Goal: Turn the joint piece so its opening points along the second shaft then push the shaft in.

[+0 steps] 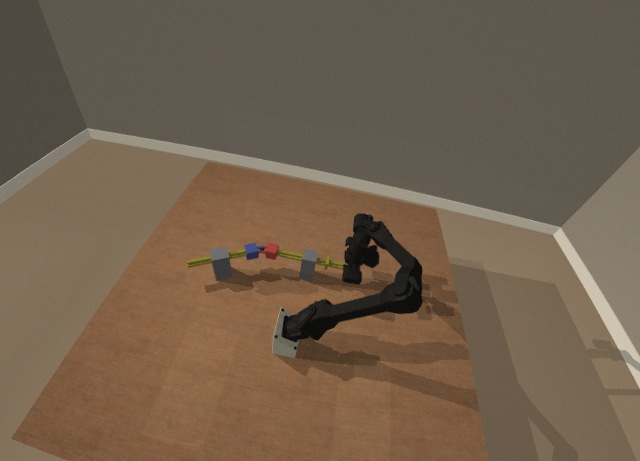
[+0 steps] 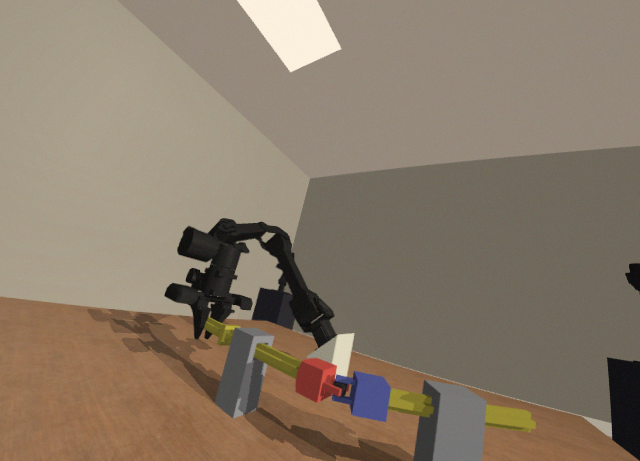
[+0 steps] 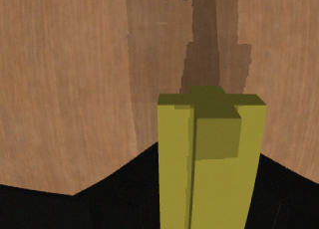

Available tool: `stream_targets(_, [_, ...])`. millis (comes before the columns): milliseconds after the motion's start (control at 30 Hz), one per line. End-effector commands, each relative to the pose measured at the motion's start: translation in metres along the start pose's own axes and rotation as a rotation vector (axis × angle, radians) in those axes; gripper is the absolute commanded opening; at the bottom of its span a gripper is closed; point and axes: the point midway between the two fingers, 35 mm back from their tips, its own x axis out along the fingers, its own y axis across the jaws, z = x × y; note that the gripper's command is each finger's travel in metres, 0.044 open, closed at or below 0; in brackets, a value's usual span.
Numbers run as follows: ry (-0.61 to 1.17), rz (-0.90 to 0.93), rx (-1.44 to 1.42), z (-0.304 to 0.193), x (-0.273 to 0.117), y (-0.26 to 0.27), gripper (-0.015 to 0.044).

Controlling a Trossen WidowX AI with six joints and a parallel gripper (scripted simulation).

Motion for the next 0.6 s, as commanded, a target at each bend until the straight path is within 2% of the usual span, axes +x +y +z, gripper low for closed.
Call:
stream_targets(0, [-0.001,-0.001,0.001,-0.007,0.001,0.0,0.0])
stream_targets(567, [0.0,-0.001,0.0,-0.035,0.001,0.0,0.0])
